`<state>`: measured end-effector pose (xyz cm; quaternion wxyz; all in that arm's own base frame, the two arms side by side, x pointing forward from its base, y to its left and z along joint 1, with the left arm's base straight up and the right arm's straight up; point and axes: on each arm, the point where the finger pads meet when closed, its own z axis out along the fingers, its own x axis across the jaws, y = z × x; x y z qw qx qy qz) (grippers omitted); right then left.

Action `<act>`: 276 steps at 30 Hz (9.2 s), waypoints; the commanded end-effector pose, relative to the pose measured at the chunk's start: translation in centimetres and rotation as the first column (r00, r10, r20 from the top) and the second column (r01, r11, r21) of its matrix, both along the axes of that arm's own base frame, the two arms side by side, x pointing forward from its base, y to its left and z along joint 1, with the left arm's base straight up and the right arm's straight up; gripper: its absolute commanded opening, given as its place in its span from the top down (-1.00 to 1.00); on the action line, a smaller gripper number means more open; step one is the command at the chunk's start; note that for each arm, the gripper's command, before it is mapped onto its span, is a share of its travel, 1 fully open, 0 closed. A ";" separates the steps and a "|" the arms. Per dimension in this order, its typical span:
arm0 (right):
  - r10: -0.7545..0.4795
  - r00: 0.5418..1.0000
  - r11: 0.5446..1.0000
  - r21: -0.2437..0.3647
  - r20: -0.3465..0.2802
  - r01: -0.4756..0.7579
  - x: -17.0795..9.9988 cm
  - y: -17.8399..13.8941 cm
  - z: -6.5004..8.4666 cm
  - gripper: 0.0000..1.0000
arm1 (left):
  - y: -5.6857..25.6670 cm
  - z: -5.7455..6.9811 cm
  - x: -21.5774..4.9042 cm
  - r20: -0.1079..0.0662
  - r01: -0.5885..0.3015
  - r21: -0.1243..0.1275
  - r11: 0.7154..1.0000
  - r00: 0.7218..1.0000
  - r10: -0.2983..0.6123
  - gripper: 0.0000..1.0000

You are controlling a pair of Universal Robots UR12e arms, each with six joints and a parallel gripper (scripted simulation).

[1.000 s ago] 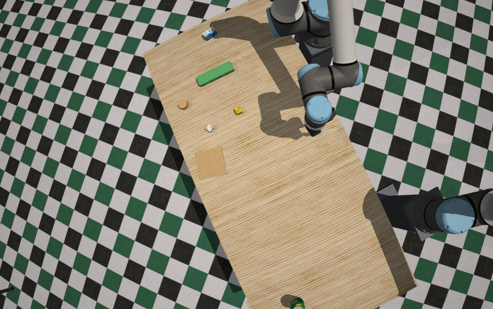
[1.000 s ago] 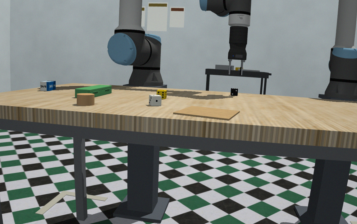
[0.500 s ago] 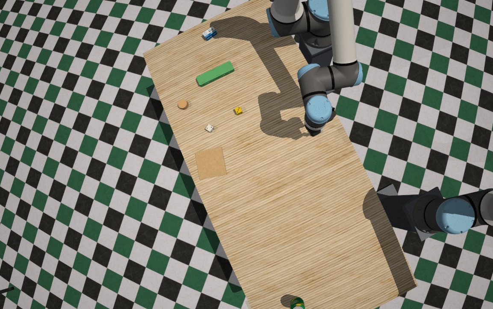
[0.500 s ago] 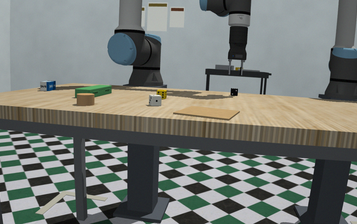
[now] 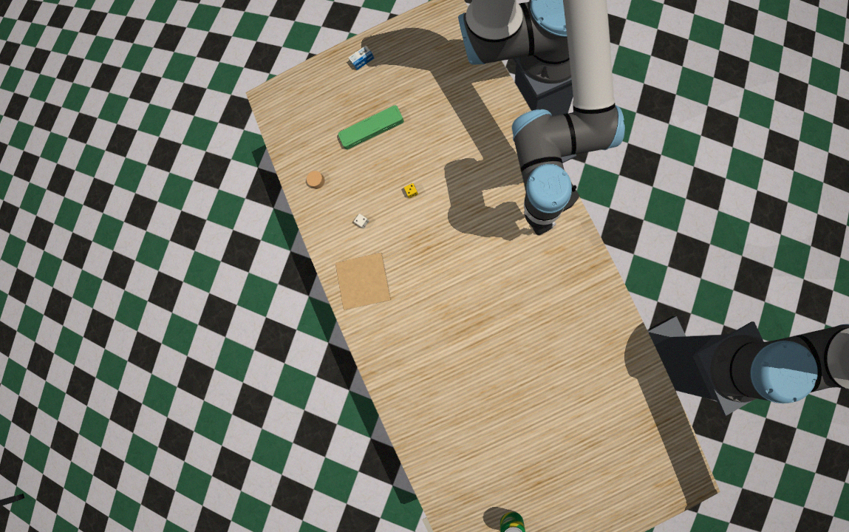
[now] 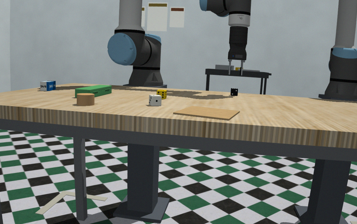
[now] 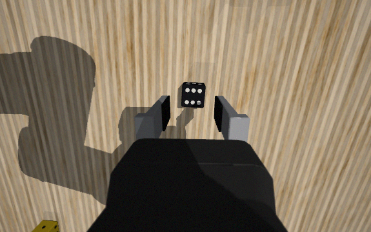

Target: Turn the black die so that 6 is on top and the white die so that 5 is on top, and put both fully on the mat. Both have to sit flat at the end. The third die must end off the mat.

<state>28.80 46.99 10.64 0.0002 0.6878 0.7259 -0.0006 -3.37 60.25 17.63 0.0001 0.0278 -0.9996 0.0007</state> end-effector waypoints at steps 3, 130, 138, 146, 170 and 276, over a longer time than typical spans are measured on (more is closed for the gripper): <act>0.000 1.000 1.000 0.001 0.000 0.000 0.0 0.1 -0.3 -0.74 | 0.1 0.1 0.0 0.000 0.000 0.001 1.000 1.000 0.000 -1.00; 0.000 1.000 1.000 0.001 0.000 0.000 0.0 0.1 -8.7 -0.74 | 0.1 0.1 0.0 0.000 0.000 0.001 1.000 1.000 0.000 -1.00; 0.000 1.000 1.000 0.001 0.000 0.000 0.0 0.1 -8.7 -0.74 | 0.1 0.1 0.0 0.000 0.000 0.001 1.000 1.000 0.000 -1.00; 0.000 1.000 1.000 0.001 0.000 0.000 0.0 0.1 -8.7 -0.74 | 0.1 0.1 0.0 0.000 0.000 0.001 1.000 1.000 0.000 -1.00; 0.000 1.000 1.000 0.001 0.000 0.000 0.0 0.1 -8.7 -0.14 | 0.1 0.1 0.0 0.000 0.000 0.001 1.000 1.000 0.000 -1.00; 0.311 0.951 0.951 0.001 0.001 -0.311 45.7 -0.8 3.0 -0.14 | 0.1 0.1 0.0 0.000 0.000 0.001 1.000 1.000 0.000 -1.00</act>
